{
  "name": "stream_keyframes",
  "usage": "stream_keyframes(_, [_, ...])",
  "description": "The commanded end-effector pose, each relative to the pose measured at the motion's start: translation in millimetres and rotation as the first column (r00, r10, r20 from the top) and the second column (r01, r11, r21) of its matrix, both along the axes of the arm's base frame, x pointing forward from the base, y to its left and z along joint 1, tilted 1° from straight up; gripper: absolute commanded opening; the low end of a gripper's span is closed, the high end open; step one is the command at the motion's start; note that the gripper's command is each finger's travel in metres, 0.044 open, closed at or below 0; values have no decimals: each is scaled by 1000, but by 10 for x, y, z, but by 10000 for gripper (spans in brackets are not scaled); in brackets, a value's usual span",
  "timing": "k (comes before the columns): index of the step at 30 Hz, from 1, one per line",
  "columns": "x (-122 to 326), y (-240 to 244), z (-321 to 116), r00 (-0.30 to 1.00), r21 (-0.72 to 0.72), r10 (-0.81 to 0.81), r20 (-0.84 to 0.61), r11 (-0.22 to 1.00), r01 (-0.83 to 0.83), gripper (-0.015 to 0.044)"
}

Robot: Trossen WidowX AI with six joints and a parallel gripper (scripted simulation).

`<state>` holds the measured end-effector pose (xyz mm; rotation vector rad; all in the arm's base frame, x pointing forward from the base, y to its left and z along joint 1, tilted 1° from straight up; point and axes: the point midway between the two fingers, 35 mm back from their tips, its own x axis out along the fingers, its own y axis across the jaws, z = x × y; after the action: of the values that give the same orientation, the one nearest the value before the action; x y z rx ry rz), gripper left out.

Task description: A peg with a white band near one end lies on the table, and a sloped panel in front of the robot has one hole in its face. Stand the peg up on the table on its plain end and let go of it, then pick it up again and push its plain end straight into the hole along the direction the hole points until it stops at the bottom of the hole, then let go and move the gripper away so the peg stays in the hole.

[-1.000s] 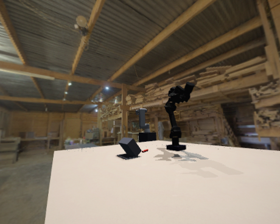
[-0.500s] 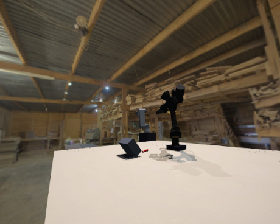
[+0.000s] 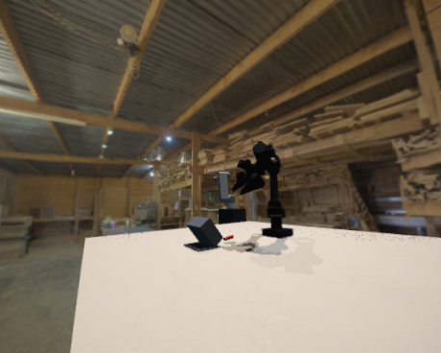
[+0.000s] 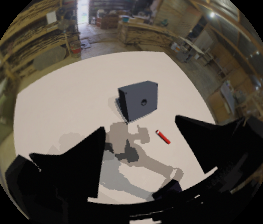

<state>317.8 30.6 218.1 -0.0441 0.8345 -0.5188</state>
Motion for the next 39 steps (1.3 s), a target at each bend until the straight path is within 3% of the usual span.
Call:
stream_keyframes(1, [21, -177, -184, 991, -20, 35, -128, 999, -38, 440])
stream_keyframes(10, [-2, -619, -561, 912, 13, 139, -387, 989, -145, 440])
stream_keyframes(19, [-140, -1069, -931, 771, 161, 300, -562, 954, -254, 440])
stream_keyframes(30, [-432, -1551, -1319, 610, 418, 553, -568, 832, -365, 440])
stream_keyframes(39, [-448, -1577, -1363, 603, 432, 567, -561, 822, -371, 440])
